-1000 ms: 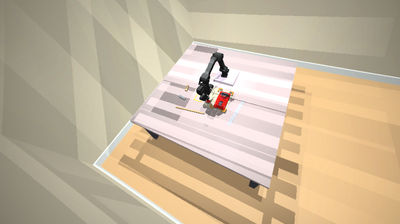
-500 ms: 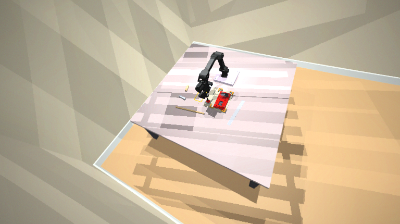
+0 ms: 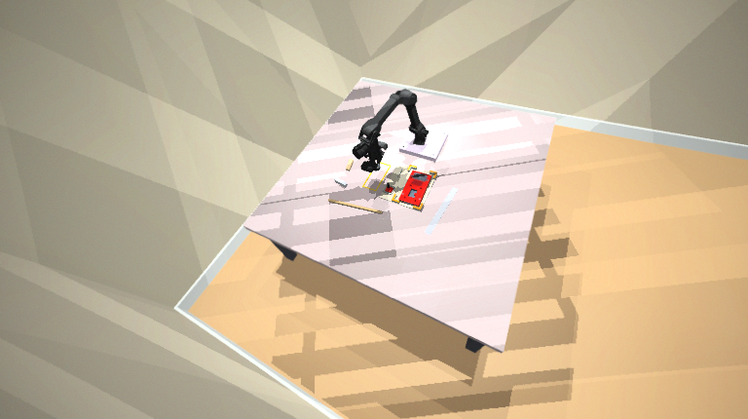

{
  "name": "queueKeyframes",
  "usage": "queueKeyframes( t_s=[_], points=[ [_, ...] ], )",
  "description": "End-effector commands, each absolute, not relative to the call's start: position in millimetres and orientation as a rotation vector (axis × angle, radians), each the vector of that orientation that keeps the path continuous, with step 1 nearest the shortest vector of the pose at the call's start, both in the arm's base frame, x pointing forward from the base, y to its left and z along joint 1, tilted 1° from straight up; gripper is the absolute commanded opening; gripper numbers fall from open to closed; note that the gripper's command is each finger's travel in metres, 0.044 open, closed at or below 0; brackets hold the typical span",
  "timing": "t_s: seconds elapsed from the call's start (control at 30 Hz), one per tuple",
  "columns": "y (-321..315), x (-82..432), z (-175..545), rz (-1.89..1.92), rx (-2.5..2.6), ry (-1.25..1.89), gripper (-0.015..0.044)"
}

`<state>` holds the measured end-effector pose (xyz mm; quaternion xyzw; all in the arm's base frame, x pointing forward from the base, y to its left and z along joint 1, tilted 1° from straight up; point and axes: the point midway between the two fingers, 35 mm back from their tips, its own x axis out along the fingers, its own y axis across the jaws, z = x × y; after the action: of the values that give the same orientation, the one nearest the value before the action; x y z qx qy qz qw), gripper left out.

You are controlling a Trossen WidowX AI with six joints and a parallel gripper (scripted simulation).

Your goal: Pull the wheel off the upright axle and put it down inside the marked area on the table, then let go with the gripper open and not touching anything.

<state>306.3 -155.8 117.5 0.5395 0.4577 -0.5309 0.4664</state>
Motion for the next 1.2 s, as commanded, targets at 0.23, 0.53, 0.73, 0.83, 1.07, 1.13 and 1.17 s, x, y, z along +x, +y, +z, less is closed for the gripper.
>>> queueKeyframes(
  t_s=[0.23,0.53,0.73,0.83,1.07,1.13,1.17],
  points=[
    [-176,282,113,-1.309,1.313,1.127,0.0000],
    [-177,283,92,-1.309,1.313,1.127,0.0000],
    [-178,285,61,-1.308,1.313,1.127,0.0000],
    [-178,285,43,-1.309,1.313,1.127,0.0000],
    [-176,283,12,-1.309,1.313,1.127,0.0000],
    [-176,283,12,-1.309,1.313,1.127,0.0000],
    [-176,283,12,-1.309,1.313,1.127,0.0000]
  ],
)
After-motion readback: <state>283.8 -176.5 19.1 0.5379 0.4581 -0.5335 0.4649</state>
